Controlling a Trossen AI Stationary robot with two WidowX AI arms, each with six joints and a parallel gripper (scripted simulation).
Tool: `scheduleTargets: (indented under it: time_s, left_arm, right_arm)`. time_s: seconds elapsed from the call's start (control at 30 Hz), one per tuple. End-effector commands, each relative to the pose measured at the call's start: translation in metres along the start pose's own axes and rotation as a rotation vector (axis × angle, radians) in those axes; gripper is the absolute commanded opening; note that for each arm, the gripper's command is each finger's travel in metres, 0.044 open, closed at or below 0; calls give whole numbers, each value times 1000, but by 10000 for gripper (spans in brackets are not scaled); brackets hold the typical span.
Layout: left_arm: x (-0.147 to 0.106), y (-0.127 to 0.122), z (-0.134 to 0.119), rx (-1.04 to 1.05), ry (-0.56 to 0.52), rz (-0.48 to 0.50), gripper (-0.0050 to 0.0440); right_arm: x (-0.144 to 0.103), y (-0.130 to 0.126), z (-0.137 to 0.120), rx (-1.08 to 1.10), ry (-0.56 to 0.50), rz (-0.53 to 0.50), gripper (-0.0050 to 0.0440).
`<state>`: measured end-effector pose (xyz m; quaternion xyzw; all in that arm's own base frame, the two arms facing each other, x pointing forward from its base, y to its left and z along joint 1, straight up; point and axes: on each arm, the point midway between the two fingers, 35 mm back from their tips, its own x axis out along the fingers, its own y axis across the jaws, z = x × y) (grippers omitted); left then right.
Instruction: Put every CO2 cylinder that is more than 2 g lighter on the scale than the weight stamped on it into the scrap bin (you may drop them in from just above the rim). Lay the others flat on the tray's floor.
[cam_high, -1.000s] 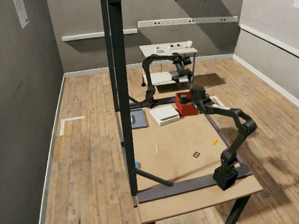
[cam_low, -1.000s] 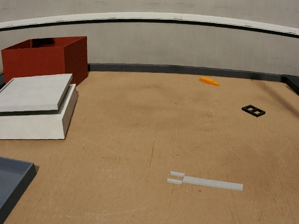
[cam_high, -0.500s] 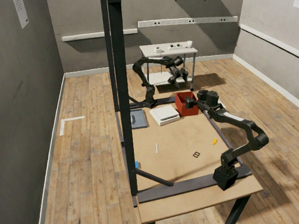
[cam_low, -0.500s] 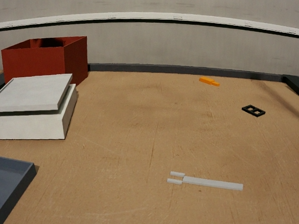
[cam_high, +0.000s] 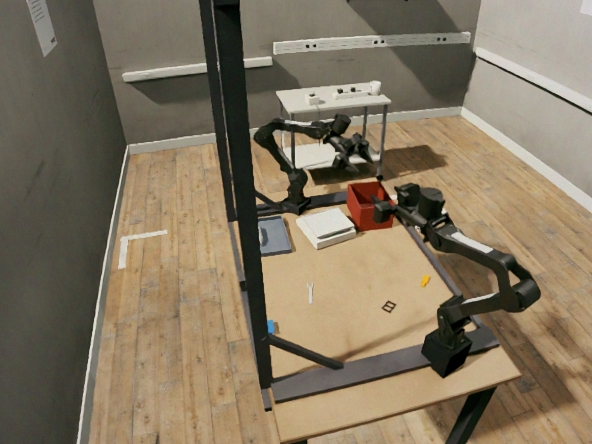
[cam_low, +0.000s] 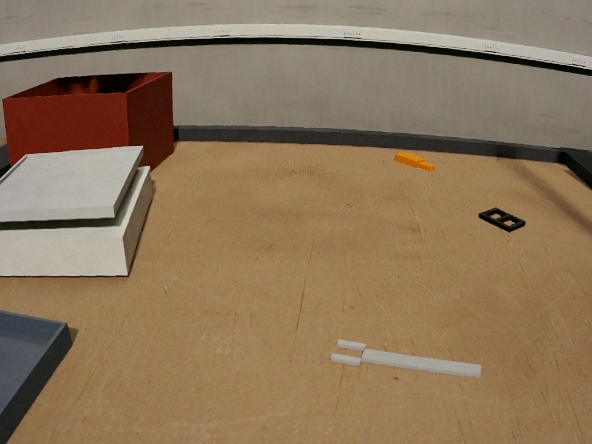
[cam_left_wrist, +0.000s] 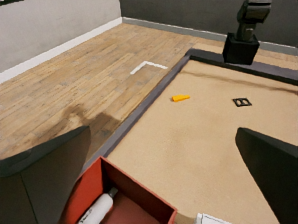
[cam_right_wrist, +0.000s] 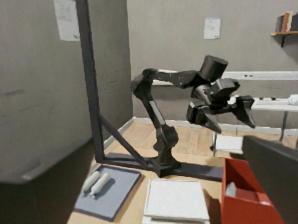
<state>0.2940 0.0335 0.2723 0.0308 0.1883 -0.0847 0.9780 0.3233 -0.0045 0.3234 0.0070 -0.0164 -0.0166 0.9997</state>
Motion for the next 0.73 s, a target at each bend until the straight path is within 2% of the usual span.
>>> scheduleTargets:
  time_s: [0.0,0.13,0.2,0.23,0.53,0.7]
  left_arm:
    - [2,-8,12,-15,-108,63,440]
    - [7,-14,21,-31,-184,101,440]
    - [7,-14,21,-31,-184,101,440]
    - [6,-16,32,-27,-245,116,440]
    - [7,-28,57,-62,-425,171,440]
    - [6,-28,58,-62,-431,172,440]
  right_arm:
    - [-9,3,6,-12,-31,25,440]
    - [-9,4,4,-16,-29,32,440]
    - [-9,4,4,-16,-29,32,440]
    - [-10,4,4,-14,-29,34,440]
    - [-10,4,5,-15,-32,35,440]
    - [-9,4,8,-13,-37,34,440]
